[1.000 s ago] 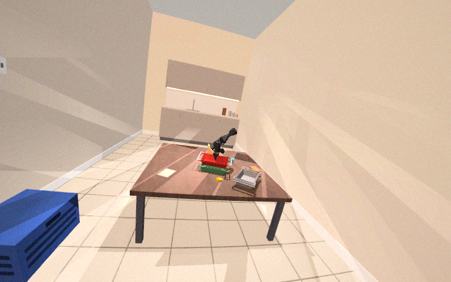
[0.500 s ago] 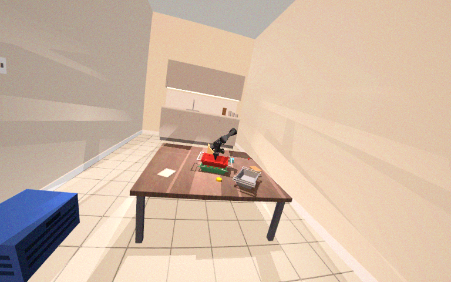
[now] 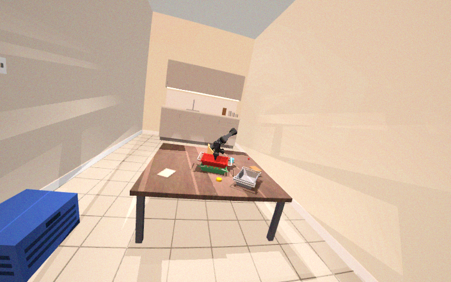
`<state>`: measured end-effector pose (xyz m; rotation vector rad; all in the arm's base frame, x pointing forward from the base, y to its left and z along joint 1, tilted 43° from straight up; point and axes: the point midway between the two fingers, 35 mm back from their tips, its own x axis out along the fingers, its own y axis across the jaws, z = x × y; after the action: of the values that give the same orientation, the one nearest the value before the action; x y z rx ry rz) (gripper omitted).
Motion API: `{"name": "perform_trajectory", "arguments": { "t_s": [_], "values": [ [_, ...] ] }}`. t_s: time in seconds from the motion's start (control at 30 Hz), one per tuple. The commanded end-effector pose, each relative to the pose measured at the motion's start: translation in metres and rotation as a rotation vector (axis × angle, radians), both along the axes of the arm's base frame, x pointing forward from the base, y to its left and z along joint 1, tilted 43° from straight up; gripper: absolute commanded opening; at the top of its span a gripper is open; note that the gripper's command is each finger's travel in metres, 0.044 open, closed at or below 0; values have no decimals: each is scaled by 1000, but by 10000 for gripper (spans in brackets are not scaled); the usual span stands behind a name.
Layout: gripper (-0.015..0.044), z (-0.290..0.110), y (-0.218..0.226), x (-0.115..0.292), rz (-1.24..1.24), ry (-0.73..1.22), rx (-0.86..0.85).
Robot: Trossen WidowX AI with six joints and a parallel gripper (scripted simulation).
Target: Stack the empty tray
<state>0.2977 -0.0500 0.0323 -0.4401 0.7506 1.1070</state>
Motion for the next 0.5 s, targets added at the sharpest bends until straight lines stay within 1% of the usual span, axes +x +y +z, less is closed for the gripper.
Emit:
{"name": "perform_trajectory", "arguments": {
  "t_s": [0.0, 0.47],
  "values": [
    [0, -6, 11, -4, 14, 23, 11],
    [0, -7, 13, -5, 16, 26, 12]
  ]
}}
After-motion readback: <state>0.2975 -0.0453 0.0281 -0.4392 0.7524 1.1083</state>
